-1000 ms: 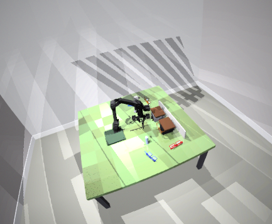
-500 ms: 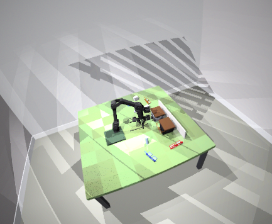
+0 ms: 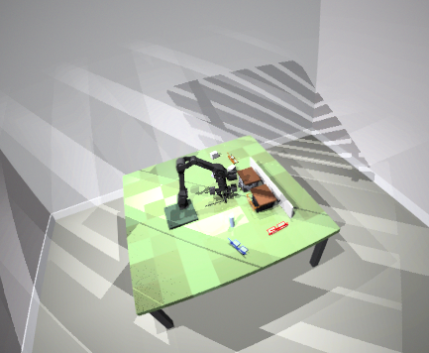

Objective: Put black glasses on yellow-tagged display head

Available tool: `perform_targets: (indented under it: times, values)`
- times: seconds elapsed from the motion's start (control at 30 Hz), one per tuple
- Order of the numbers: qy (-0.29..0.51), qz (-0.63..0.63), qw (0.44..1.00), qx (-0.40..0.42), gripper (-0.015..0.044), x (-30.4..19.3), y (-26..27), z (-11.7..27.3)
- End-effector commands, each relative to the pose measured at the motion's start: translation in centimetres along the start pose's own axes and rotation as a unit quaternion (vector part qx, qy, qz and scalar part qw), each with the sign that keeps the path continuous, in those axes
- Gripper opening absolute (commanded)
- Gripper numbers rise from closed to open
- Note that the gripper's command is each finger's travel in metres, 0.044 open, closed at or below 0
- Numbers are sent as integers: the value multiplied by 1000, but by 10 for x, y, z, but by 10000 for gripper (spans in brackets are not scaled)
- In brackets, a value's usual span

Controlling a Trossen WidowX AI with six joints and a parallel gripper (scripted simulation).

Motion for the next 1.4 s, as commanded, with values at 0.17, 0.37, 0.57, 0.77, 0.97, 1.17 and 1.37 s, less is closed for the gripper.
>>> perform_targets:
  times: [0.17, 0.37, 0.57, 0.77, 0.97, 1.17, 1.37]
  values:
    - [0, 3, 1000, 4, 140, 0, 3, -14]
    - [0, 0, 1000, 1, 48, 0, 1, -10]
    - [0, 0, 1000, 1, 8, 0, 1, -10]
    - [0, 0, 1000, 1, 0, 0, 1, -9]
    - [0, 1, 1000, 2, 0, 0, -2, 12]
    - [0, 1, 1000, 3, 0, 0, -4, 45]
    - [0, 2, 1000, 3, 0, 0, -5, 74]
Point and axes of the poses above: the point midway between the two fingers, 35 mm back from their tips, its own z axis back along the fingers, its own y axis across the jaws, x = y × z, the point moved 9 cm from there along z, back along the fingers, and after that the axes turned 2 degrees about -z, right-handed, at the moved point
